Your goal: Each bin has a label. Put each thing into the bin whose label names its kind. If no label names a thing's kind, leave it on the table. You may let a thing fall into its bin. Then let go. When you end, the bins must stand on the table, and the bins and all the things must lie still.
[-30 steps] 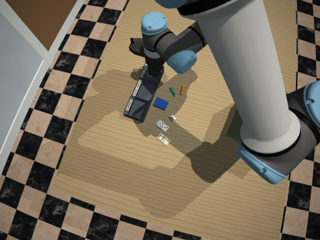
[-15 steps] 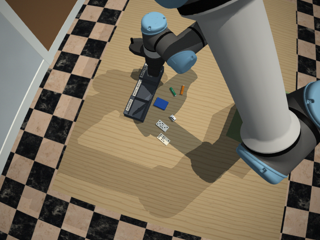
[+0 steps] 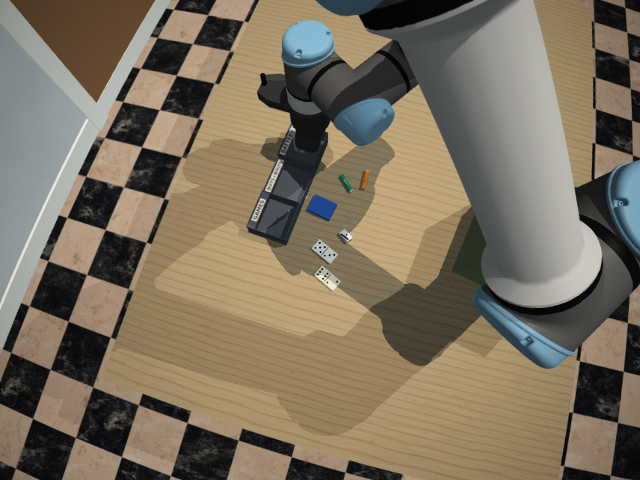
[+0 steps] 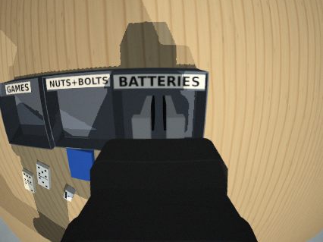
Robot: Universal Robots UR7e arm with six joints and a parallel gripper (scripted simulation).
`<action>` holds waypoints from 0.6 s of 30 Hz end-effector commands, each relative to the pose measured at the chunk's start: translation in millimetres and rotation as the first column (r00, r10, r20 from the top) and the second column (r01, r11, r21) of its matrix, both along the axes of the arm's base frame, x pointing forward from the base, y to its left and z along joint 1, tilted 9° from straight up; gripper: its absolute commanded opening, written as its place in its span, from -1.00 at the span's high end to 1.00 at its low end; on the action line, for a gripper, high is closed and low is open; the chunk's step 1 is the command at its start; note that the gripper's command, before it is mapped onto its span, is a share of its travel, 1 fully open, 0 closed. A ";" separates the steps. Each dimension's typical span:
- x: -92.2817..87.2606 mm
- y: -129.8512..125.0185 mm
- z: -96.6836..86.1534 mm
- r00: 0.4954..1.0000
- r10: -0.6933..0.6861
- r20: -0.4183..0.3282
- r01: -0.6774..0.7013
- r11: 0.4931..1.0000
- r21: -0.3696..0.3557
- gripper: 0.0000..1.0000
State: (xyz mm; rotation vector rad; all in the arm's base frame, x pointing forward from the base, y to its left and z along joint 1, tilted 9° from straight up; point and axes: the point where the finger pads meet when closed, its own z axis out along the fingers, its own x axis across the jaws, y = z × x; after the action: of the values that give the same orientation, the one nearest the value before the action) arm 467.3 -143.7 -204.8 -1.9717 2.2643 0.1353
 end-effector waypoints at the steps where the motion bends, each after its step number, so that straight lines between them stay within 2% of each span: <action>1: 0.3 -1.1 4.7 1.000 0.000 0.001 0.000 1.000 -0.001 0.39; 18: -0.5 -4.1 23.8 1.000 0.000 0.001 0.000 1.000 -0.001 0.39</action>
State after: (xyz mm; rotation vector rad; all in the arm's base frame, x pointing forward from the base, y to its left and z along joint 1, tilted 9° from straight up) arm 466.5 -147.0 -184.5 -1.9717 2.2642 0.1343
